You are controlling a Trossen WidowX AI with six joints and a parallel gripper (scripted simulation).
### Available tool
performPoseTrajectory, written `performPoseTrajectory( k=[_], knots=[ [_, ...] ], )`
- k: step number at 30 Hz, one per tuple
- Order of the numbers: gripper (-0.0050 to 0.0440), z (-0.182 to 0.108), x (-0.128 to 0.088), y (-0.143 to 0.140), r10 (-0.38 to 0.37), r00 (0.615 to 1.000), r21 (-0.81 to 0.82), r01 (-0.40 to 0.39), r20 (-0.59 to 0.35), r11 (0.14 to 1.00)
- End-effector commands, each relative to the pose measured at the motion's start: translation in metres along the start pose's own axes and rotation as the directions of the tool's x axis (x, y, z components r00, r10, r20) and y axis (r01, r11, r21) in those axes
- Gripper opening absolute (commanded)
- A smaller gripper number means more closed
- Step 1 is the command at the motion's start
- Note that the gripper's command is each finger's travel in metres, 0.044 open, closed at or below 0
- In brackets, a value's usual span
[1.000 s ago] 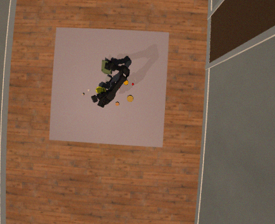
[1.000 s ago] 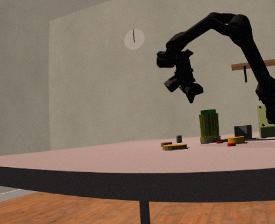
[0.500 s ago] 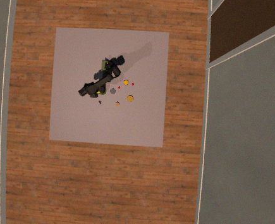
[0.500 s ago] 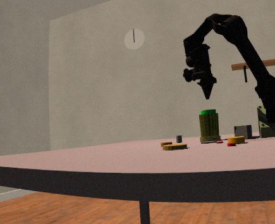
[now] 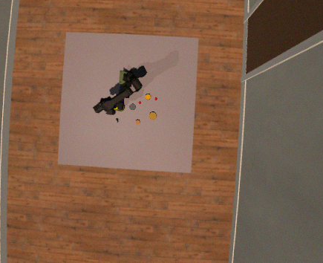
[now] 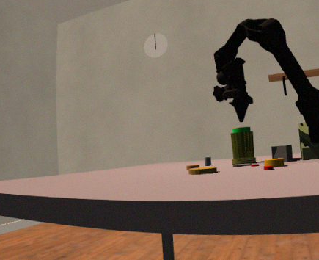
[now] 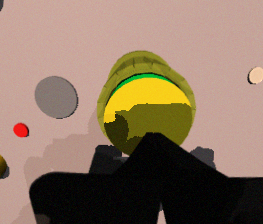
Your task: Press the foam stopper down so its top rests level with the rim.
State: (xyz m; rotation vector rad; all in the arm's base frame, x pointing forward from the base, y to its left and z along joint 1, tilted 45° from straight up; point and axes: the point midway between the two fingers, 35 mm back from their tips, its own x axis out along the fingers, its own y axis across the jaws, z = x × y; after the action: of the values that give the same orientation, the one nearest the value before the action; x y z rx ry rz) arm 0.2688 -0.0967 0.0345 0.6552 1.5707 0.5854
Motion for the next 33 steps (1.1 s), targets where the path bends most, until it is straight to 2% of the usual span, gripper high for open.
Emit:
performPoseTrajectory(
  k=[1, 13, 33],
  knots=[
    [0.0000, 0.000, 0.006, 0.002, 0.001, 1.000, -0.001, -0.001, 0.005, 1.000],
    [0.0000, 0.002, 0.020, 0.001, 0.000, 1.000, 0.000, 0.000, 0.005, 1.000],
    [0.0000, 0.001, 0.020, 0.001, 0.001, 1.000, 0.000, -0.001, 0.005, 1.000]
  ],
)
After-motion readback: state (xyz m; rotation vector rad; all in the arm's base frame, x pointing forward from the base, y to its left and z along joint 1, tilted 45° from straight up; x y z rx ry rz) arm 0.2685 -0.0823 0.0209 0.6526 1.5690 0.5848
